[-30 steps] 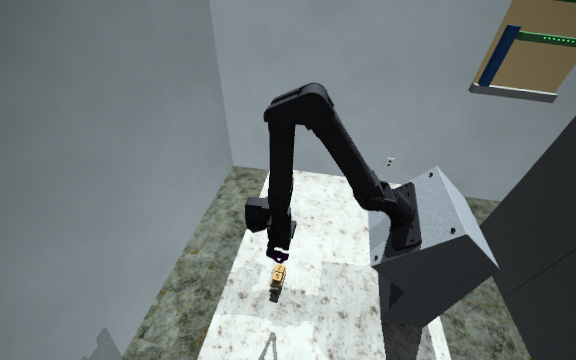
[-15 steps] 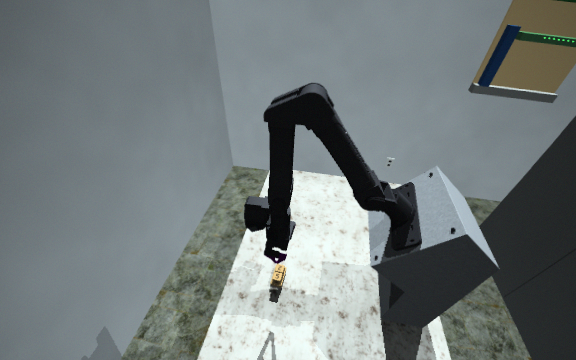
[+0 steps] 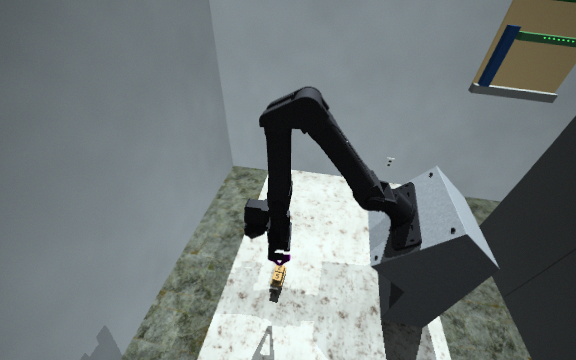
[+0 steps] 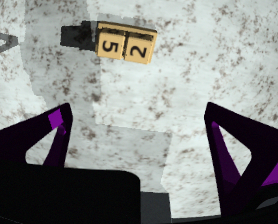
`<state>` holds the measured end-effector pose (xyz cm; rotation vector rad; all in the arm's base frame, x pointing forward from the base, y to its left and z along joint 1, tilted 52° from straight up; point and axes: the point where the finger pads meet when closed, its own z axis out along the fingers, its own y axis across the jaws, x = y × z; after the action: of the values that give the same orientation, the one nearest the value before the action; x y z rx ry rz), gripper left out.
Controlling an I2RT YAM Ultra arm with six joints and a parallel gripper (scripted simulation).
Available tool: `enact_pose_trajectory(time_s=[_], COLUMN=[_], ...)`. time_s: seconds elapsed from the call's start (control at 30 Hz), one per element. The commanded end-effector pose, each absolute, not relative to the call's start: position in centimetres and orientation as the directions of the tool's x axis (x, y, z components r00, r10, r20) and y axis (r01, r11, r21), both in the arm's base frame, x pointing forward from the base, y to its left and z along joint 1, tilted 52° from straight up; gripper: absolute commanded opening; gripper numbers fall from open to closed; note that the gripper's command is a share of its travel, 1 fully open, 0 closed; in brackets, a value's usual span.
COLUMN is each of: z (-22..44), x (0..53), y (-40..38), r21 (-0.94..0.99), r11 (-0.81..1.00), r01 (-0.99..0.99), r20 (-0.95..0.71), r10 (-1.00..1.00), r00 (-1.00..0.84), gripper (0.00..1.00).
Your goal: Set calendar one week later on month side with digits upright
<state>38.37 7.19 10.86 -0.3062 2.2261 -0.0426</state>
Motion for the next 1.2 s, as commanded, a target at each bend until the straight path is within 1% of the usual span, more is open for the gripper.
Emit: enact_pose_trajectory(time_s=[0.0, 0.27, 0.33, 0.4, 0.43, 0.63, 0.7, 0.87, 0.97, 1.07, 1.17], z=[11.2, 10.6, 10.4, 10.4, 10.2, 9.7, 9.6, 9.1, 9.0, 8.6, 8.4], x=[39.0, 39.7, 40.0, 40.0, 40.2, 40.9, 41.0, 41.5, 41.6, 42.0, 42.3], y=[7.4, 7.5, 7.5, 7.5, 7.5, 7.6, 7.6, 7.7, 7.7, 7.8, 7.8], r21=[-0.282, -0.462, -0.517, -0.517, -0.569, -0.673, -0.692, -0.755, -0.76, -0.787, -0.793], r11=[0.908, 0.773, 0.714, 0.714, 0.65, 0.475, 0.435, 0.249, 0.229, 0.076, -0.007], r01=[-0.31, -0.435, -0.471, -0.471, -0.504, -0.566, -0.576, -0.606, -0.608, -0.613, -0.609], r20=[-0.743, -0.646, -0.603, -0.603, -0.554, -0.421, -0.39, -0.246, -0.23, -0.109, -0.043], r10=[-0.411, -0.629, -0.695, -0.695, -0.756, -0.876, -0.897, -0.965, -0.97, -0.994, -0.997], r00=[-0.529, -0.432, -0.392, -0.392, -0.349, -0.234, -0.208, -0.091, -0.078, 0.017, 0.068], gripper=[1.0, 1.0, 1.0, 1.0, 1.0, 1.0, 1.0, 1.0, 1.0, 1.0, 1.0])
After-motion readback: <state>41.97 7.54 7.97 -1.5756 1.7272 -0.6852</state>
